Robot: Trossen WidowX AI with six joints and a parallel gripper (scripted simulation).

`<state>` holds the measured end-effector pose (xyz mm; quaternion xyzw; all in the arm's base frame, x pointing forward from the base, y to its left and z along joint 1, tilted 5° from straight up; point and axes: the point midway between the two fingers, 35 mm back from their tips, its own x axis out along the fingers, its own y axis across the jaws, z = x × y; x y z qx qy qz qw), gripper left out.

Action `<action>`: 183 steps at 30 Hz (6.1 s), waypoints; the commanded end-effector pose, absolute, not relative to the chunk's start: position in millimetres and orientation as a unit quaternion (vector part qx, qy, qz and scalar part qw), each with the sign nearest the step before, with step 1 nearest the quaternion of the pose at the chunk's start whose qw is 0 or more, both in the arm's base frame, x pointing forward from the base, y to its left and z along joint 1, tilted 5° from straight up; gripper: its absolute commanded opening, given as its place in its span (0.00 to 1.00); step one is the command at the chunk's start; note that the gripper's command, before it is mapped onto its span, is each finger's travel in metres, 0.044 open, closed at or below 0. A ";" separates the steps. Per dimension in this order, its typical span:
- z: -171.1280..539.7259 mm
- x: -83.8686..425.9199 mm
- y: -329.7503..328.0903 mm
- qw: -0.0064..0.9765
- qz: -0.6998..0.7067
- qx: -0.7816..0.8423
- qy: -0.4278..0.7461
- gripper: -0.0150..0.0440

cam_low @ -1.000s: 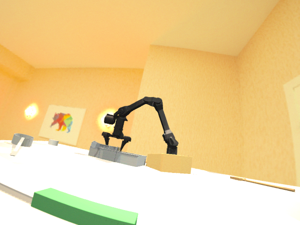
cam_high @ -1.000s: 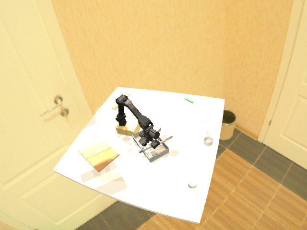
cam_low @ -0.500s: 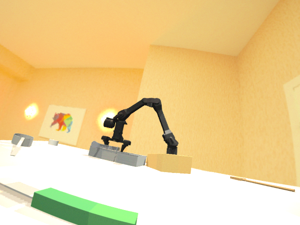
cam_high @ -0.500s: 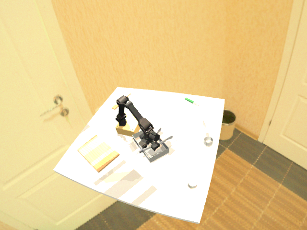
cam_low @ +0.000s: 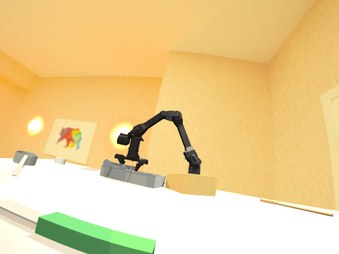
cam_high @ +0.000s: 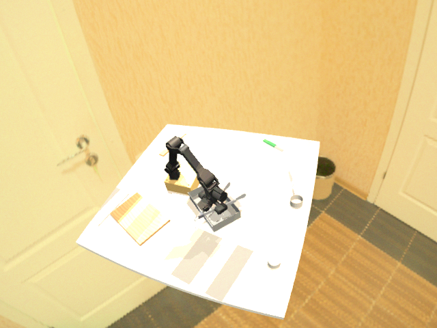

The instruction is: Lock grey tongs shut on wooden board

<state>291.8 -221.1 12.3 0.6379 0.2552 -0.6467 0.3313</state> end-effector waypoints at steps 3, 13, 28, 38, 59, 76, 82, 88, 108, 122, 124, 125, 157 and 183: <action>12.8 292.4 -221.5 0.332 -0.646 0.638 0.254 0.76; 12.8 292.4 -221.5 0.332 -0.646 0.638 0.254 0.65; 12.8 292.4 -221.5 0.332 -0.646 0.638 0.254 0.48; 12.8 292.4 -221.5 0.332 -0.646 0.638 0.254 0.37; 28.2 294.3 -221.8 0.332 -0.646 0.638 0.255 0.00; 138.9 287.6 -209.7 0.332 -0.645 0.638 0.259 0.00; 137.2 279.2 -219.9 0.319 -0.652 0.643 0.244 0.00; 138.4 255.4 -243.9 0.273 -0.668 0.663 0.200 0.00; 142.3 158.0 -306.6 0.108 -0.699 0.706 0.035 0.00; 144.7 82.1 -329.5 -0.010 -0.696 0.713 -0.084 0.00; 145.0 71.0 -331.3 -0.027 -0.694 0.713 -0.101 0.00; 145.2 65.5 -332.1 -0.036 -0.692 0.712 -0.110 0.00; 141.5 -76.8 -328.3 -0.248 -0.633 0.663 -0.314 0.00; 138.1 -185.8 -280.8 -0.412 -0.530 0.574 -0.469 0.00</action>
